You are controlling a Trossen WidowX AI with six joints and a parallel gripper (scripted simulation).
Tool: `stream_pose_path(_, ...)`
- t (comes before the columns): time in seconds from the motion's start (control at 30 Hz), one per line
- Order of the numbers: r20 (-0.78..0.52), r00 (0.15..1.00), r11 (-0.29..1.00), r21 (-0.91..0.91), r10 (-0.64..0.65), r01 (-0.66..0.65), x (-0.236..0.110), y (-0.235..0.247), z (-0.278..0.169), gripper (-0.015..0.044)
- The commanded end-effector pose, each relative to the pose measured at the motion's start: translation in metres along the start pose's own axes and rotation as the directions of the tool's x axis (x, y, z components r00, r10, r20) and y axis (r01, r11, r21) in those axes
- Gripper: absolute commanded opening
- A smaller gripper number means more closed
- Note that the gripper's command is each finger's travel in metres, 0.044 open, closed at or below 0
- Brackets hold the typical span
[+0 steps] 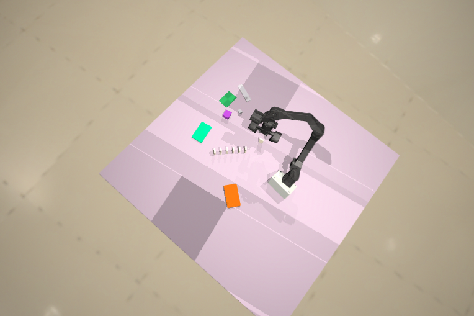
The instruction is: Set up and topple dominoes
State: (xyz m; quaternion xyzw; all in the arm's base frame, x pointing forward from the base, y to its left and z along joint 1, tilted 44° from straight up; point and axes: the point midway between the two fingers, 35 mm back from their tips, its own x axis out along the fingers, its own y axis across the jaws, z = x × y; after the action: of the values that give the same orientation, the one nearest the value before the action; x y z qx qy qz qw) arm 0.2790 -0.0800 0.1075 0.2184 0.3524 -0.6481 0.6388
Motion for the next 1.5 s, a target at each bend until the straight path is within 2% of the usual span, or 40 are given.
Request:
stream_pose_path(0.0, 0.006, 1.000, 1.000, -0.006, -0.017, 0.017, 0.033, -0.002, 0.001, 0.0440)
stream_pose_path(0.1, 0.009, 1.000, 1.000, -0.006, -0.018, 0.018, 0.051, -0.004, 0.002, 0.0440)
stream_pose_path(0.63, 0.010, 1.000, 1.000, -0.006, -0.019, 0.019, 0.067, -0.006, 0.001, 0.0440)
stream_pose_path(1.07, 0.010, 1.000, 1.000, -0.006, -0.019, 0.019, 0.067, -0.006, 0.001, 0.0107)
stream_pose_path(1.37, 0.010, 1.000, 1.000, -0.006, -0.019, 0.019, 0.067, -0.006, 0.001, 0.0107)
stream_pose_path(1.47, 0.003, 1.000, 1.000, -0.006, -0.015, 0.015, 0.047, -0.001, 0.001, 0.0107)
